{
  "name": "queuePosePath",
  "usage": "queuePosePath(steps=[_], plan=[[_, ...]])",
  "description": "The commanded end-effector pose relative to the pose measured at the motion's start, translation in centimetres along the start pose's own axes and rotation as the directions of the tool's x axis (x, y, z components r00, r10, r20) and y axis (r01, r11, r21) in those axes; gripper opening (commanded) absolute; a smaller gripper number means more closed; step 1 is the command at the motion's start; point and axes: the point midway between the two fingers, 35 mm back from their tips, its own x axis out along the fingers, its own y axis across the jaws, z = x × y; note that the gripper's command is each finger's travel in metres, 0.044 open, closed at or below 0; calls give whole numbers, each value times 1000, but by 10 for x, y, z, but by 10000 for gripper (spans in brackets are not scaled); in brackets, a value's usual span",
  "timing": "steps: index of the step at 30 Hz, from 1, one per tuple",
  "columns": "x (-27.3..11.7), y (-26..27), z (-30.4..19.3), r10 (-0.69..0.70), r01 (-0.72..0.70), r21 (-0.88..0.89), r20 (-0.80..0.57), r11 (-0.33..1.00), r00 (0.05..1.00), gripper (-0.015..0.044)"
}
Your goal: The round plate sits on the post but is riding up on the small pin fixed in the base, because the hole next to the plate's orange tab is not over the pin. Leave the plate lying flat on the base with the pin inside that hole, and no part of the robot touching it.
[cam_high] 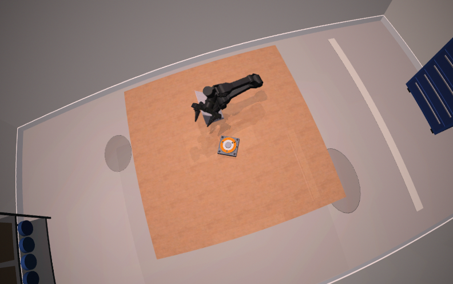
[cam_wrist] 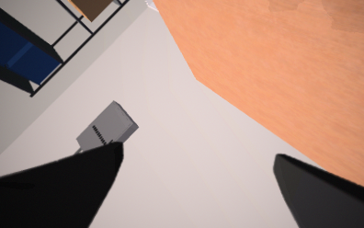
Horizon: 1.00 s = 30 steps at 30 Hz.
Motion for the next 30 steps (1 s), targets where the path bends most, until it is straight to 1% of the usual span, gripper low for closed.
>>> queuePosePath(steps=[1, 2, 4, 6, 8, 10, 12, 15, 16, 17, 18, 20, 22, 23, 26, 27, 28, 30], plan=[[0, -1, -1, -7, 7, -16, 3, 1000, 1000, 374], [2, -4, -2, -26, 27, -65, 12, 998, 1000, 347], [7, -14, -7, -98, 107, -243, 46, 964, 994, 295], [12, -26, -13, -175, 196, -426, 88, 883, 981, 242], [17, -39, -18, -248, 278, -590, 132, 758, 960, 190], [18, -44, -20, -272, 302, -639, 148, 708, 951, 137], [21, -56, -24, -336, 358, -755, 192, 550, 922, 85], [25, -77, -30, -431, 398, -884, 268, 246, 862, 6], [26, -84, -31, -459, 395, -908, 295, 139, 838, 0], [27, -85, -32, -463, 394, -911, 299, 122, 834, 0], [27, -89, -33, -476, 389, -919, 311, 71, 823, 0], [28, -102, -36, -520, 351, -929, 358, -116, 776, 0], [29, -117, -39, -562, 277, -909, 411, -311, 718, 0], [29, -124, -40, -579, 246, -892, 437, -381, 688, 0], [29, -134, -41, -601, 182, -858, 473, -480, 644, 0], [29, -140, -42, -612, 131, -832, 494, -539, 618, 0], [29, -147, -43, -623, 101, -810, 518, -578, 587, 0], [28, -155, -44, -632, 28, -771, 542, -636, 554, 0]])
